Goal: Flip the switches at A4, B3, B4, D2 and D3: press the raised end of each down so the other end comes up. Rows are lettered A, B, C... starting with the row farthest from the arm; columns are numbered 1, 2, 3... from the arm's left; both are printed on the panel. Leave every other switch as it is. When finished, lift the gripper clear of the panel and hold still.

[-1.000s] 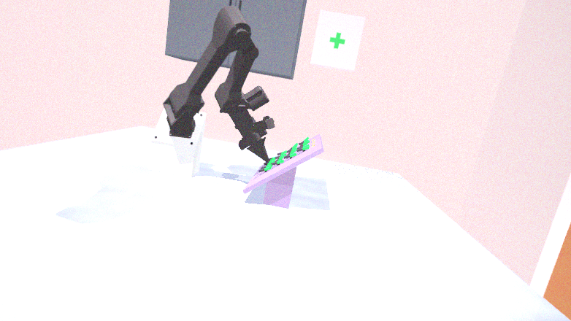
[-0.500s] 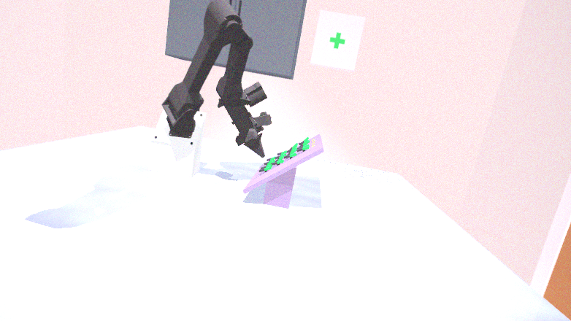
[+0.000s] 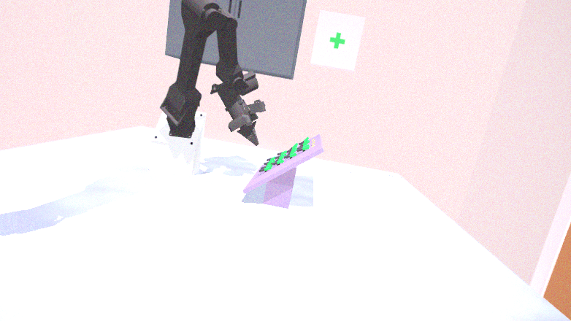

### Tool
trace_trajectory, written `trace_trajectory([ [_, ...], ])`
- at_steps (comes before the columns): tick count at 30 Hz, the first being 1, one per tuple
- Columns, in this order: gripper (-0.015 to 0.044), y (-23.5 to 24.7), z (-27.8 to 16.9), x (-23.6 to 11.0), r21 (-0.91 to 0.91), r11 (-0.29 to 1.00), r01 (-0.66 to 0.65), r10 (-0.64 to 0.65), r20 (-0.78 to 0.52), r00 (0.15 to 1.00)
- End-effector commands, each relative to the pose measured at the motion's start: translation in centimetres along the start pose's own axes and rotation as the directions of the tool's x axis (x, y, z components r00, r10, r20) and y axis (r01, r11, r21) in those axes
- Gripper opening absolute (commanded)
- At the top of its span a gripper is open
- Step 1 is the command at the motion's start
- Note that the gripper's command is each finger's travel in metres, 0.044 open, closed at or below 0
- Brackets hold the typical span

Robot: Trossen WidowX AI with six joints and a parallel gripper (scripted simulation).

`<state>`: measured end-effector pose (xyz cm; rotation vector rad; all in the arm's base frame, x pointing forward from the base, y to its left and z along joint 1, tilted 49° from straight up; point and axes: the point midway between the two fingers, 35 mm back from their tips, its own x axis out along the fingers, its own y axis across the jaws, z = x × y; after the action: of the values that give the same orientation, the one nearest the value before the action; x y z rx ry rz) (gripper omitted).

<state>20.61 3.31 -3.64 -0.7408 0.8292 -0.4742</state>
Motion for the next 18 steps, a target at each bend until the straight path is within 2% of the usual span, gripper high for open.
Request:
trace_trajectory([
  [1, 0.0, -1.0, 0.3, -0.4, 0.006, 1.0, 0.005, -0.005, 0.007, 1.0],
  [5, 0.0, -3.1, 0.3, -0.3, 0.006, 1.0, 0.007, -0.007, 0.007, 1.0],
  [9, 0.0, -3.2, 0.2, -0.2, 0.006, 1.0, 0.006, -0.006, 0.007, 1.0],
  [18, 0.0, -3.4, 0.1, 3.2, 0.005, 1.0, 0.01, -0.01, 0.034, 0.999],
])
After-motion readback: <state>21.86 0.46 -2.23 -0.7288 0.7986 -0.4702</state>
